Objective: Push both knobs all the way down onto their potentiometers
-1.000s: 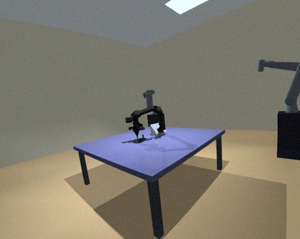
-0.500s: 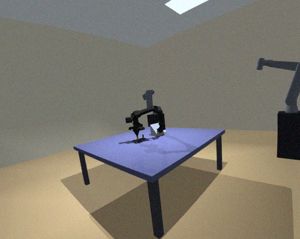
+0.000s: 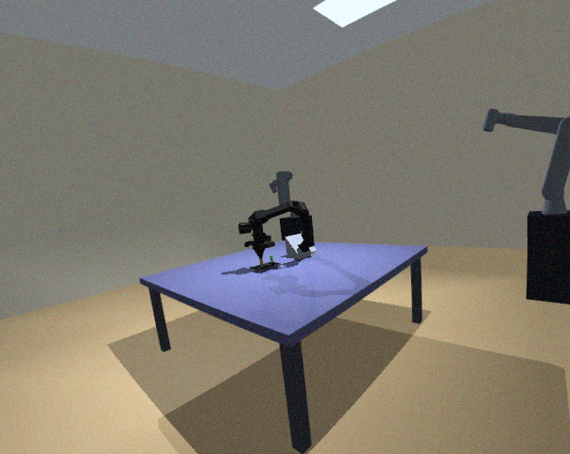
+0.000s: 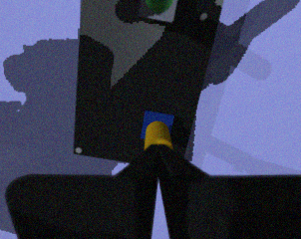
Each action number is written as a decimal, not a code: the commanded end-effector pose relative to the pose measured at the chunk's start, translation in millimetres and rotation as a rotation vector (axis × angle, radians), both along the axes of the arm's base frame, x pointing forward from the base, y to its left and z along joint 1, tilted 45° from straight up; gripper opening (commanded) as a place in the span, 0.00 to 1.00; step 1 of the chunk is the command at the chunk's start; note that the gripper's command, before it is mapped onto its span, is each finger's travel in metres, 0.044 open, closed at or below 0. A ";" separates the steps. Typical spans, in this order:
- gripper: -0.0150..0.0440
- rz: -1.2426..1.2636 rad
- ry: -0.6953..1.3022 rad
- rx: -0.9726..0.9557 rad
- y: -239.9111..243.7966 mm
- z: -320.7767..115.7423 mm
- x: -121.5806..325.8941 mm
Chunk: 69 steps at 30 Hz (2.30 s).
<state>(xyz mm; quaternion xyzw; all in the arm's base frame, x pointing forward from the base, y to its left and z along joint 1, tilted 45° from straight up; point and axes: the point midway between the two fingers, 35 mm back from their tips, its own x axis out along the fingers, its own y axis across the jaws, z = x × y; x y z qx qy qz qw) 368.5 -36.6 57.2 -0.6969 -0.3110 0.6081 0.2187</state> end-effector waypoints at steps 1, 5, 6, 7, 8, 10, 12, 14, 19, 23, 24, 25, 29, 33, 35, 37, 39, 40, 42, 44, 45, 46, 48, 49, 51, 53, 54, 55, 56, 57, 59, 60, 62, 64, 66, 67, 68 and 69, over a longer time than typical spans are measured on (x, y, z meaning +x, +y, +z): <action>0.25 0.005 -0.001 0.004 4.1 -1.6 1.6; 0.25 0.005 -0.001 0.004 4.5 -2.0 1.7; 0.25 0.005 -0.001 0.004 4.5 -2.0 1.7; 0.25 0.005 -0.001 0.004 4.5 -2.0 1.7; 0.25 0.005 -0.001 0.004 4.5 -2.0 1.7; 0.25 0.005 -0.001 0.004 4.5 -2.0 1.7; 0.25 0.005 -0.001 0.004 4.5 -2.0 1.7; 0.25 0.005 -0.001 0.004 4.5 -2.0 1.7; 0.25 0.005 -0.001 0.004 4.8 -2.4 1.7; 0.25 0.005 -0.001 0.004 2.3 0.1 1.6; 0.25 0.005 -0.001 0.004 1.3 1.0 1.5; 0.25 0.005 -0.001 0.003 0.2 2.1 1.4; 0.25 0.005 -0.001 0.003 -4.2 6.5 1.1; 0.25 0.005 -0.001 0.003 -8.8 11.0 0.6; 0.25 0.005 -0.001 0.003 -10.8 13.1 0.3; 0.34 0.003 0.003 0.008 -6.6 10.6 0.4; 0.43 0.003 0.003 0.008 -6.6 10.6 0.4; 0.48 0.003 0.003 0.008 -6.6 10.6 0.4; 0.57 0.003 0.003 0.008 -6.6 10.6 0.4; 0.65 0.003 0.003 0.007 -7.7 10.6 -1.8; 0.70 0.002 0.004 0.005 -11.1 10.5 -8.3; 0.74 0.001 0.004 0.001 -16.3 10.5 -19.4; 0.83 -0.001 0.006 -0.006 -26.6 10.0 -46.7; 0.88 -0.001 0.007 -0.009 -30.5 9.7 -60.6; 0.97 -0.001 0.009 -0.011 -35.8 8.7 -88.9; 1.00 0.000 0.010 -0.011 -37.7 7.4 -117.3; 1.00 0.001 0.011 -0.009 -37.4 6.7 -131.4; 1.00 0.002 0.011 -0.007 -36.3 5.8 -145.5; 1.00 0.003 0.011 -0.004 -34.4 4.8 -159.4; 1.00 0.004 0.011 -0.001 -32.3 4.0 -170.8; 1.00 0.005 0.010 0.002 -30.1 3.3 -179.8; 1.00 0.005 0.010 0.002 -30.1 3.3 -179.8; 1.00 0.005 0.010 0.002 -30.1 3.3 -179.8; 1.00 0.005 0.010 0.002 -30.1 3.3 -179.8; 1.00 0.005 0.010 0.002 -30.1 3.3 -179.8; 1.00 0.005 0.010 0.002 -30.1 3.3 -179.8; 1.00 0.005 0.010 0.002 -30.1 3.3 -179.8; 1.00 0.005 0.010 0.002 -30.1 3.3 -179.8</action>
